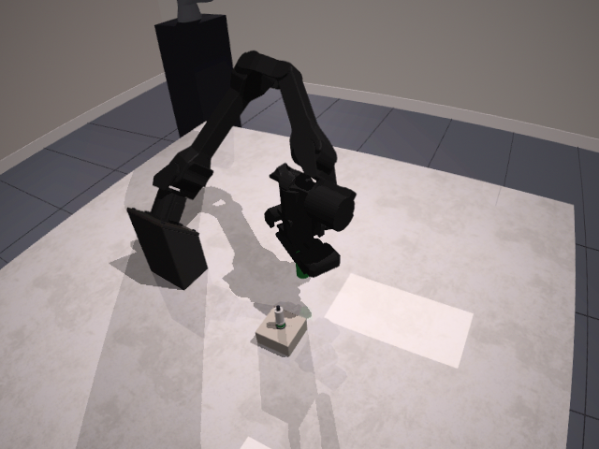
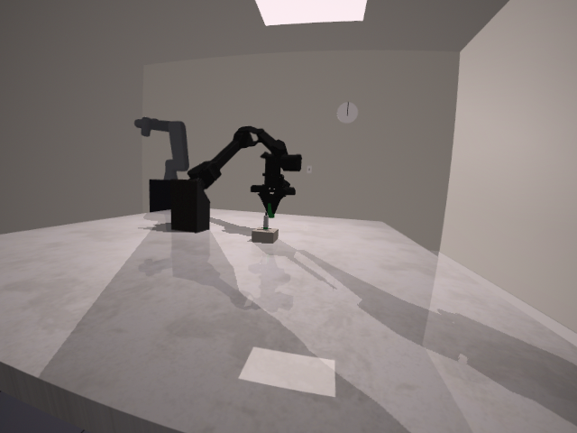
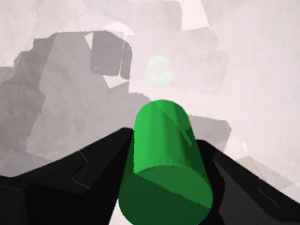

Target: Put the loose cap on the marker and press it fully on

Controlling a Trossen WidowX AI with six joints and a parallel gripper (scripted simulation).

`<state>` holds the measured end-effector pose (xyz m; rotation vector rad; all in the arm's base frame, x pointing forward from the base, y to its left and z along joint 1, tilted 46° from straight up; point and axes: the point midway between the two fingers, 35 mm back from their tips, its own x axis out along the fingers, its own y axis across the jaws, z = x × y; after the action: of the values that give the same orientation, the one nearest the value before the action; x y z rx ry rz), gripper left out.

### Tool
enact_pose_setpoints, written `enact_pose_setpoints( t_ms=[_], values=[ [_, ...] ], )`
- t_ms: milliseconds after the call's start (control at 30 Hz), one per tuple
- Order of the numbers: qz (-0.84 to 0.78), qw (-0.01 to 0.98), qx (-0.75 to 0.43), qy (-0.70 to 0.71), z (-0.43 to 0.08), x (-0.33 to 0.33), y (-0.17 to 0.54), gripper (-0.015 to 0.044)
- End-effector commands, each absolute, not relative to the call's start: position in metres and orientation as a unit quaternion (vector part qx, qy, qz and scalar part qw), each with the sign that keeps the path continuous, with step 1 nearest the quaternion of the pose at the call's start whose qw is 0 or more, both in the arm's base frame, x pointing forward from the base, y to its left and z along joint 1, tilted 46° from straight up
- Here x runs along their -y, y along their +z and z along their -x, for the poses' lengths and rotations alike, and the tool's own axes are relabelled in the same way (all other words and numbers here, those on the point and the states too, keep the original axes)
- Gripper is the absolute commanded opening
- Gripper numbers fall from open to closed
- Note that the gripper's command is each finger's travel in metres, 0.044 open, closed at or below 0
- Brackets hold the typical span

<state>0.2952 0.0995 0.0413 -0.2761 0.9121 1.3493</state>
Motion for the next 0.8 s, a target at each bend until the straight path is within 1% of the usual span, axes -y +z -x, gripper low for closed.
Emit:
enact_pose_setpoints(
  t_ms=[0, 767],
  values=[
    [0.121, 0.68, -0.411, 0.595, -0.302, -0.085, 0.037, 0.0],
    [0.128, 0.679, -0.41, 0.596, -0.327, -0.002, 0.004, 0.0]
  ],
)
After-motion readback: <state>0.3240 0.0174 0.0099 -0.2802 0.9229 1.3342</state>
